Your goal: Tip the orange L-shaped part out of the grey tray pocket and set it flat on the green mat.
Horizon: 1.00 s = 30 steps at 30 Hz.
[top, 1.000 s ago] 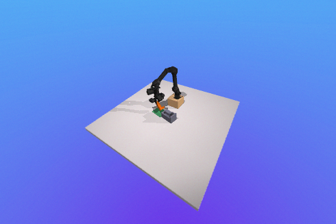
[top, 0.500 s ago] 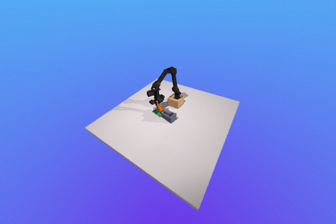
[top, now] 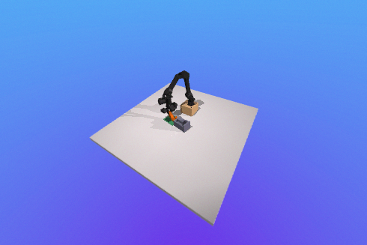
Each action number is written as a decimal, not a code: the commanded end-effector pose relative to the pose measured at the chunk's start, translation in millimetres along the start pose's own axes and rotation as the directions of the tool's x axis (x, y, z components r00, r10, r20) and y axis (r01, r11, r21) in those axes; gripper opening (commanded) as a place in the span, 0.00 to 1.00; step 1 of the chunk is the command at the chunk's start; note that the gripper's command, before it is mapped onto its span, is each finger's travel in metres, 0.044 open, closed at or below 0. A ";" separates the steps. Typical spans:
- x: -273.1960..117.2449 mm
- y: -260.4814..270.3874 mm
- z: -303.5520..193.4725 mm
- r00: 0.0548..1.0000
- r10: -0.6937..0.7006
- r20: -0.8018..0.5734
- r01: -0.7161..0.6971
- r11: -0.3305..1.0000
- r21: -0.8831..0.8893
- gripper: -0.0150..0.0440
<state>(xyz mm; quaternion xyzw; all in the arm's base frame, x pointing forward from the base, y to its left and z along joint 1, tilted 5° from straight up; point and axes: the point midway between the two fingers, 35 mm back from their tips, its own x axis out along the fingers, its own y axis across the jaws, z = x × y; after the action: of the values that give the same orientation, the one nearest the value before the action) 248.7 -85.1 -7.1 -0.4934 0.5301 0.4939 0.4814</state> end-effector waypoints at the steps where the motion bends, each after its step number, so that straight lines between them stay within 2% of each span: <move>1: 2.8 1.2 -0.1 1.000 0.006 -0.001 -0.006 1.000 -0.005 0.25; 17: 2.6 1.0 0.4 1.000 0.005 0.001 -0.005 1.000 0.000 0.25; 26: 2.6 1.0 0.4 1.000 0.005 0.001 -0.005 1.000 0.000 0.65; 30: -22.6 -2.6 -0.6 1.000 0.005 0.001 -0.005 1.000 -0.002 0.83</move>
<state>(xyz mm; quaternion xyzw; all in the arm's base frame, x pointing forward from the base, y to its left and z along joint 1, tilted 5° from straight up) 244.3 -83.5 -4.9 -0.4846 0.5344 0.5036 0.4754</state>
